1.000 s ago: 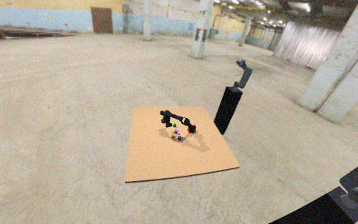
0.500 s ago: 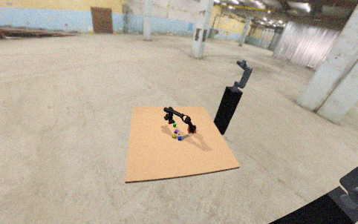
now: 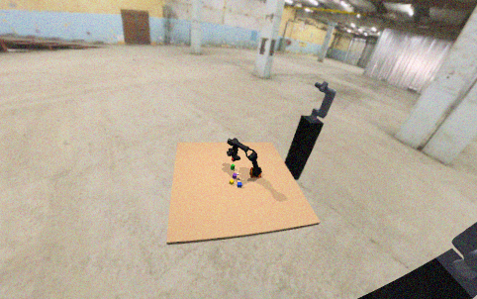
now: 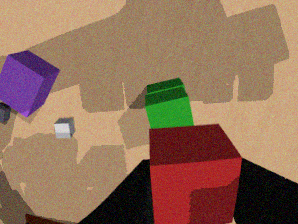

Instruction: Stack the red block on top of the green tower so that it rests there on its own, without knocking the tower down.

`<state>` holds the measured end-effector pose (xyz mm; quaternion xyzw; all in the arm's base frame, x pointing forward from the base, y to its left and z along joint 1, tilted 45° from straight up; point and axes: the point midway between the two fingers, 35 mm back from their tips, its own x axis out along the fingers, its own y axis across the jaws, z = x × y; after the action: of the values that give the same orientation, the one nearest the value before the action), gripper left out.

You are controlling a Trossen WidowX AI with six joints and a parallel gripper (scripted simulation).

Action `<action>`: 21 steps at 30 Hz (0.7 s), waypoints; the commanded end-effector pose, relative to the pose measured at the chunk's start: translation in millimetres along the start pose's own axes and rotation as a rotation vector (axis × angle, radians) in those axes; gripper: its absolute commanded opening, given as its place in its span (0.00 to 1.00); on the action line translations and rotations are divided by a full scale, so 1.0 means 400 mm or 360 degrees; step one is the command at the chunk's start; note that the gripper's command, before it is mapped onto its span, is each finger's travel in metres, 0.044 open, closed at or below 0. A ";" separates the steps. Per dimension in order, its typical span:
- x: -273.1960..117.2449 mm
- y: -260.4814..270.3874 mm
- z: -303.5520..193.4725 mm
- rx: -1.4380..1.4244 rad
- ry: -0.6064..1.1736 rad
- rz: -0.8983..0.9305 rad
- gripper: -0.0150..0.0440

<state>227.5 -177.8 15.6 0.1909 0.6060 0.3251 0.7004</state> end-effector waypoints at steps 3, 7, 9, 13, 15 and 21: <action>0.016 -0.004 -0.023 -0.0011 0.0009 0.0009 0.25; 0.062 -0.003 -0.022 -0.0012 0.0008 0.0010 0.25; 0.077 -0.002 -0.022 -0.0012 0.0008 0.0010 0.25; 0.089 -0.002 -0.021 -0.0012 0.0008 0.0010 0.25; 0.104 -0.002 -0.020 -0.0012 0.0008 0.0010 0.25; 0.154 0.000 -0.019 -0.0013 0.0007 0.0011 0.25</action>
<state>223.9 -142.3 -25.8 0.1835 0.6065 0.3315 0.6990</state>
